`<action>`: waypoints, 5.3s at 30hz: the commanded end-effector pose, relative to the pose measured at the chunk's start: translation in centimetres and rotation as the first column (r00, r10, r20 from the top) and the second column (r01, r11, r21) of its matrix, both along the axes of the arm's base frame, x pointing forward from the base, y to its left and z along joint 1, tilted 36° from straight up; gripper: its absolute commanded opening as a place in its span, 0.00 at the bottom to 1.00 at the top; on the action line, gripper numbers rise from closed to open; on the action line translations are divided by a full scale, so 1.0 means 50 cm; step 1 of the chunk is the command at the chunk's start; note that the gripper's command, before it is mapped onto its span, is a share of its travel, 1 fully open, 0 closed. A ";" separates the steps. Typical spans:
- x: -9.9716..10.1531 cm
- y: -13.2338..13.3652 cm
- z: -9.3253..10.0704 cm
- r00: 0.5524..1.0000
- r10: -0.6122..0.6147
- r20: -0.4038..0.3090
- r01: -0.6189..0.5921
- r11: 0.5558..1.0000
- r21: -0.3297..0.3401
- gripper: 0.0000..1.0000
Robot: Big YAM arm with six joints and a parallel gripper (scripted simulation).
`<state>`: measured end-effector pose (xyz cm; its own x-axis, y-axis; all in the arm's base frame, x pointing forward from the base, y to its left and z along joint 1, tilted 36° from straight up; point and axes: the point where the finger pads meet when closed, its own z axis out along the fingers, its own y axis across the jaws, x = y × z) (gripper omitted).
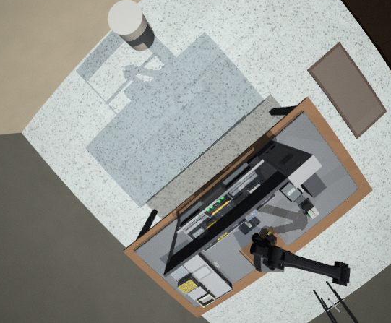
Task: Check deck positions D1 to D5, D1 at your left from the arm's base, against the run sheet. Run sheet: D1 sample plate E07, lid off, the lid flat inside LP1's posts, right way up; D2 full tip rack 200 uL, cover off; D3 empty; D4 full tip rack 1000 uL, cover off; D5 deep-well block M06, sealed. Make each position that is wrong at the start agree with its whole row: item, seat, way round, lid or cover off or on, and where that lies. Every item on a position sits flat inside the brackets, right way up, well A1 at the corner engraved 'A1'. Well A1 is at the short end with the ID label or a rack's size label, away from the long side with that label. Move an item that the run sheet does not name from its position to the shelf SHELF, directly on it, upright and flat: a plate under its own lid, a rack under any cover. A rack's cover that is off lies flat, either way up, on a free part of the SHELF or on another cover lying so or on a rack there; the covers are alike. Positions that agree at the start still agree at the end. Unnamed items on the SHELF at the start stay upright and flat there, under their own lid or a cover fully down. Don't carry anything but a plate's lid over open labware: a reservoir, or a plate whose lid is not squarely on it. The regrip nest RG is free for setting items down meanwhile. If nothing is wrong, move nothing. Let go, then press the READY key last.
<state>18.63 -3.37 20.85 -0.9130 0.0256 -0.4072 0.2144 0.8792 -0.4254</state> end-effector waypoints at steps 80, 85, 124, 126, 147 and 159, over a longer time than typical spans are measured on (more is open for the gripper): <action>0.174 -0.182 0.248 0.997 -0.007 0.075 0.007 1.000 0.000 1.00; 0.189 -0.222 0.278 0.997 -0.007 0.075 0.007 1.000 -0.005 1.00; 0.210 -0.278 0.338 0.997 0.007 0.079 -0.006 1.000 -0.013 1.00; 0.210 -0.278 0.338 0.997 0.007 0.079 -0.006 1.000 -0.013 1.00; 0.219 -0.311 0.237 1.000 -0.008 0.021 0.007 1.000 0.008 1.00; 0.230 -0.316 0.252 0.998 -0.005 0.055 0.006 1.000 -0.004 1.00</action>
<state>30.07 -19.09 31.57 -0.9082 0.0439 -0.4162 0.2289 0.8847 -0.4062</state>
